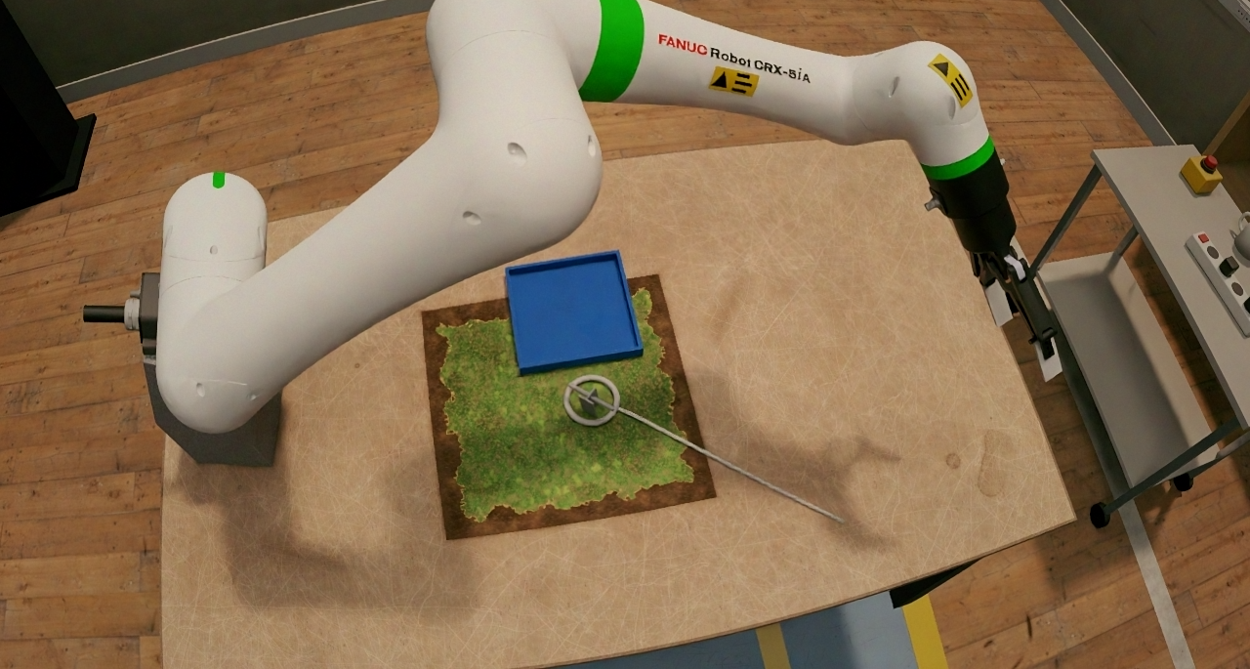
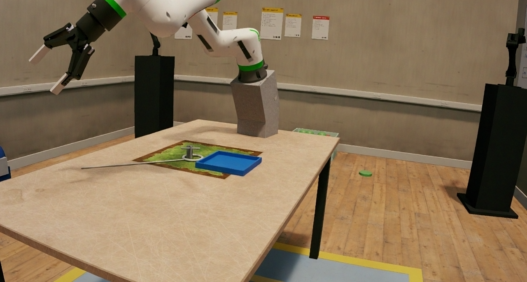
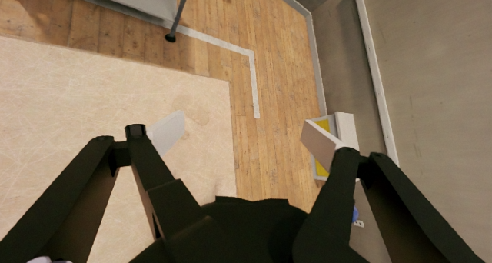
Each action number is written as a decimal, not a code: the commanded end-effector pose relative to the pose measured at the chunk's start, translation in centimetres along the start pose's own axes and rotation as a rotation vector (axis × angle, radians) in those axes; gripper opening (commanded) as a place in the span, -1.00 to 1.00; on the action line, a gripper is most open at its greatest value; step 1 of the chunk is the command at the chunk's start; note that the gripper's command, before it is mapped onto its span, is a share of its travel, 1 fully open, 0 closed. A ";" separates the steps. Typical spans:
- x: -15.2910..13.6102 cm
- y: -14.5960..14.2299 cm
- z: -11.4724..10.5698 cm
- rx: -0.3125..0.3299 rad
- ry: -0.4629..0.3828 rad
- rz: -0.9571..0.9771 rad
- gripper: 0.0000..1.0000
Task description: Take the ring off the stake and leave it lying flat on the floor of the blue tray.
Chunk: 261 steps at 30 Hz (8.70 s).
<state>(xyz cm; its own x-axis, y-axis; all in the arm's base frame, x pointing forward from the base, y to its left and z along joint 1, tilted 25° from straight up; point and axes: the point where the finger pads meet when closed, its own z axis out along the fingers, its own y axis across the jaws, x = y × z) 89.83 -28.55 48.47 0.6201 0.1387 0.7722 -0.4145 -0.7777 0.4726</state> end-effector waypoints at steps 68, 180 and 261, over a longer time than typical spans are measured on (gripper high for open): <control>-45.9 -19.3 -14.4 0.372 -0.611 0.643 1.00; -50.9 -24.1 -18.6 0.368 -0.697 0.724 -0.69; -54.1 -28.1 -13.2 0.368 -0.698 0.723 -0.69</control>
<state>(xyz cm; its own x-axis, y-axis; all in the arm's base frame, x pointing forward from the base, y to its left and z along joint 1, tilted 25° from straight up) 59.08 -6.16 -1.04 0.6001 -0.7203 0.3479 -0.6826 -0.6879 -0.2468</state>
